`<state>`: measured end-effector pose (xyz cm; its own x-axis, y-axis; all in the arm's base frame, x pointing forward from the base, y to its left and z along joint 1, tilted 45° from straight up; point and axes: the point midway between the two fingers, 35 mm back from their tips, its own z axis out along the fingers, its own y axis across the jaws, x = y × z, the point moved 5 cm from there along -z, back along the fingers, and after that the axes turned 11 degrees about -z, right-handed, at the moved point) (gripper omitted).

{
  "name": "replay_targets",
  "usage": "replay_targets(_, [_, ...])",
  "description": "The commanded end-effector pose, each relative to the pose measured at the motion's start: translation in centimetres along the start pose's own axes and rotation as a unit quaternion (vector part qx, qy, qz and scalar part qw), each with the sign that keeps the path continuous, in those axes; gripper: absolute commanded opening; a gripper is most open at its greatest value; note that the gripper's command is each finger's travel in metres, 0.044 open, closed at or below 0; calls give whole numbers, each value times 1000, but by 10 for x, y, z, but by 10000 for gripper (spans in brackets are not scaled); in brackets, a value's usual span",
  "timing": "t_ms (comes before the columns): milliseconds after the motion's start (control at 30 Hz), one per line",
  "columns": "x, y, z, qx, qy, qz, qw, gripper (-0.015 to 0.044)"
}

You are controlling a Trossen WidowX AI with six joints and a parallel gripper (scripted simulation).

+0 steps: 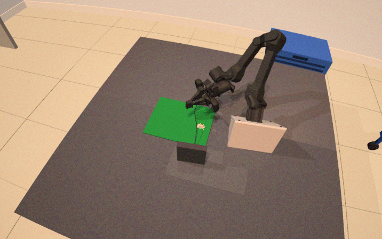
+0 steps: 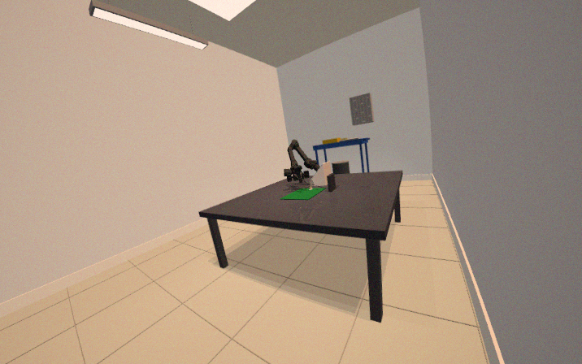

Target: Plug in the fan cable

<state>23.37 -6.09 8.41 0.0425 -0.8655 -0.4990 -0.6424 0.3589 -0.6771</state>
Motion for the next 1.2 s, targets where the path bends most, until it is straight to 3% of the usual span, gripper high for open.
replay_targets(0, [3,0,0,1,-3,-3,1000,0])
replay_targets(1167, [35,6,6,0,-3,-3,1000,0])
